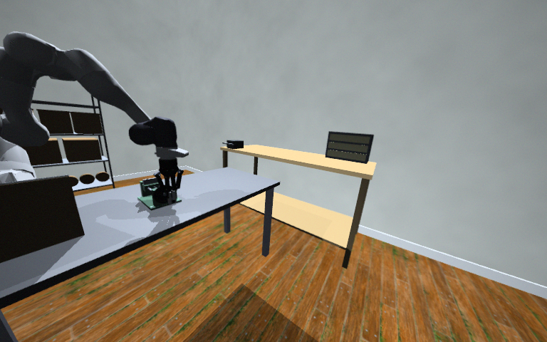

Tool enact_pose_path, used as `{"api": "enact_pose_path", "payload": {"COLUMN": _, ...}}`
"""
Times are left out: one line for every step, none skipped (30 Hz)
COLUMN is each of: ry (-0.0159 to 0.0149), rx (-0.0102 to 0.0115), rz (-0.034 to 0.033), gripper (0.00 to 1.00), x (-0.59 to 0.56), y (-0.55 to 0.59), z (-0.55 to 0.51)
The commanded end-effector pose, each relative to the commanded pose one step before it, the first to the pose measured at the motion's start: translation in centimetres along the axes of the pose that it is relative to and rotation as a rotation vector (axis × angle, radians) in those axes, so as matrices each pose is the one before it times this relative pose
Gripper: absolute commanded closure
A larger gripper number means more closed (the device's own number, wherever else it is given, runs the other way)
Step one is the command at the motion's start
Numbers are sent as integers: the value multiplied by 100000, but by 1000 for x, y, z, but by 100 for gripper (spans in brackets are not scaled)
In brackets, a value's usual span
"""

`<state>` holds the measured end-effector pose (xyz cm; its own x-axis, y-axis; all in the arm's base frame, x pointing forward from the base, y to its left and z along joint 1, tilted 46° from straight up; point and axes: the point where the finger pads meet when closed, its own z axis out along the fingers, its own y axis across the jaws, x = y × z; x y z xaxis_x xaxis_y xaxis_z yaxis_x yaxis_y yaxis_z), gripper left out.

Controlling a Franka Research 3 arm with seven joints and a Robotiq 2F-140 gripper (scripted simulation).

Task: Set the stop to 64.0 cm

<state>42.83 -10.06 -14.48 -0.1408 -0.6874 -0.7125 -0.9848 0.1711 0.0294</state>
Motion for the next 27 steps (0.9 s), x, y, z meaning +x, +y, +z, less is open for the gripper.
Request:
{"api": "enact_pose_path", "payload": {"ry": -82, "rx": -248, "rz": -307, "gripper": 96, "x": 111, "y": 456, "z": 331}}
{"api": "enact_pose_path", "payload": {"ry": 1, "rx": 0, "rz": 0, "gripper": 96, "x": 0, "y": 53, "z": 19}}
{"api": "enact_pose_path", "payload": {"ry": 0, "rx": 0, "rz": 0, "gripper": 96, "x": 0, "y": 55, "z": 20}}
{"api": "enact_pose_path", "payload": {"ry": 0, "rx": 0, "rz": 0, "gripper": 96, "x": 0, "y": 57, "z": 21}}
{"api": "enact_pose_path", "payload": {"ry": 0, "rx": 0, "rz": 0, "gripper": 96, "x": 0, "y": 0, "z": 0}}
{"api": "enact_pose_path", "payload": {"ry": 0, "rx": 0, "rz": 0, "gripper": 96, "x": 0, "y": 0, "z": 0}}
{"api": "enact_pose_path", "payload": {"ry": 0, "rx": 0, "rz": 0, "gripper": 96, "x": 0, "y": 59, "z": 22}}
{"api": "enact_pose_path", "payload": {"ry": 0, "rx": 0, "rz": 0, "gripper": 96, "x": 0, "y": 61, "z": 22}}
{"api": "enact_pose_path", "payload": {"ry": 0, "rx": 0, "rz": 0, "gripper": 96, "x": 0, "y": 63, "z": 23}}
{"api": "enact_pose_path", "payload": {"ry": 0, "rx": 0, "rz": 0, "gripper": 96, "x": 0, "y": 65, "z": 24}}
{"api": "enact_pose_path", "payload": {"ry": -1, "rx": 0, "rz": 0, "gripper": 96, "x": -1, "y": 67, "z": 24}}
{"api": "enact_pose_path", "payload": {"ry": 0, "rx": 0, "rz": 0, "gripper": 96, "x": 0, "y": 69, "z": 21}}
{"api": "enact_pose_path", "payload": {"ry": 1, "rx": 0, "rz": 0, "gripper": 96, "x": 1, "y": 71, "z": 13}}
{"api": "enact_pose_path", "payload": {"ry": 1, "rx": 0, "rz": 0, "gripper": 96, "x": 0, "y": 73, "z": 13}}
{"api": "enact_pose_path", "payload": {"ry": 0, "rx": 0, "rz": 0, "gripper": 96, "x": 0, "y": 75, "z": 13}}
{"api": "enact_pose_path", "payload": {"ry": 0, "rx": 0, "rz": 0, "gripper": 96, "x": 0, "y": 77, "z": 14}}
{"api": "enact_pose_path", "payload": {"ry": 0, "rx": 0, "rz": 0, "gripper": 96, "x": 0, "y": 79, "z": 14}}
{"api": "enact_pose_path", "payload": {"ry": 0, "rx": 0, "rz": 0, "gripper": 96, "x": 0, "y": 81, "z": 14}}
{"api": "enact_pose_path", "payload": {"ry": -1, "rx": 0, "rz": 0, "gripper": 96, "x": -1, "y": 83, "z": 15}}
{"api": "enact_pose_path", "payload": {"ry": 0, "rx": 0, "rz": 0, "gripper": 96, "x": 0, "y": 86, "z": 8}}
{"api": "enact_pose_path", "payload": {"ry": 1, "rx": 0, "rz": 0, "gripper": 96, "x": 1, "y": 88, "z": 0}}
{"api": "enact_pose_path", "payload": {"ry": 0, "rx": 0, "rz": 0, "gripper": 96, "x": 0, "y": 0, "z": 0}}
{"api": "enact_pose_path", "payload": {"ry": 0, "rx": 0, "rz": 0, "gripper": 96, "x": 0, "y": 0, "z": 0}}
{"api": "enact_pose_path", "payload": {"ry": 0, "rx": 0, "rz": 0, "gripper": 96, "x": 0, "y": 90, "z": 0}}
{"api": "enact_pose_path", "payload": {"ry": 0, "rx": 0, "rz": 0, "gripper": 96, "x": 0, "y": 92, "z": 0}}
{"api": "enact_pose_path", "payload": {"ry": 0, "rx": 0, "rz": 0, "gripper": 96, "x": 0, "y": 94, "z": 0}}
{"api": "enact_pose_path", "payload": {"ry": 0, "rx": 0, "rz": 0, "gripper": 96, "x": 0, "y": 96, "z": 0}}
